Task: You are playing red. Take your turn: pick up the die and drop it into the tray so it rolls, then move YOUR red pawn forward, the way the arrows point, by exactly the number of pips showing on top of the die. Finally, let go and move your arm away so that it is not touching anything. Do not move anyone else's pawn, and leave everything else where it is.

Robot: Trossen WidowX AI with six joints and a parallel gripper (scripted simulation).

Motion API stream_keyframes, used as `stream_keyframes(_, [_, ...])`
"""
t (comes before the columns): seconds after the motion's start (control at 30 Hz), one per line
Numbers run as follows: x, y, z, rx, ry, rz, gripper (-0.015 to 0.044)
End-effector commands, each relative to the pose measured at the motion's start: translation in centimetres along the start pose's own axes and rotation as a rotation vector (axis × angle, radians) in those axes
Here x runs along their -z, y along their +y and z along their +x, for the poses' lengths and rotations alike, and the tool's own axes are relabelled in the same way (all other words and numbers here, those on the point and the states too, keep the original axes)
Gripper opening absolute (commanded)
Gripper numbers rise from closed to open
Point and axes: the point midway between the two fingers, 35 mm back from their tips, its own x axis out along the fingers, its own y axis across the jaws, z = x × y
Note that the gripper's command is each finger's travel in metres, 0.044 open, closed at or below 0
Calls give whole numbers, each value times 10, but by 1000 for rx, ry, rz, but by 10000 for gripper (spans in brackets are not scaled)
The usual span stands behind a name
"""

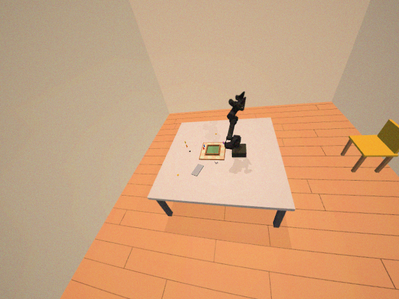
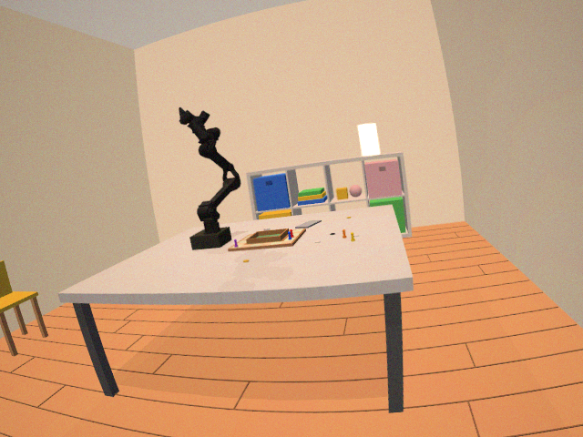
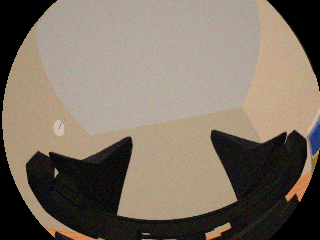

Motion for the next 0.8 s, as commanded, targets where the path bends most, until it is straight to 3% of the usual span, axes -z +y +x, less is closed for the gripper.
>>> stream_keyframes(0.0, [1, 2, 0, -8, 1, 4, 374])
stream_keyframes(0.13, [13, 50, 3, -177, 28, 92, 275])
stream_keyframes(0.43, [14, 178, -33, -640, 88, 351, 275])
stream_keyframes(0.77, [-34, 280, -137, -1171, 138, 603, 275])
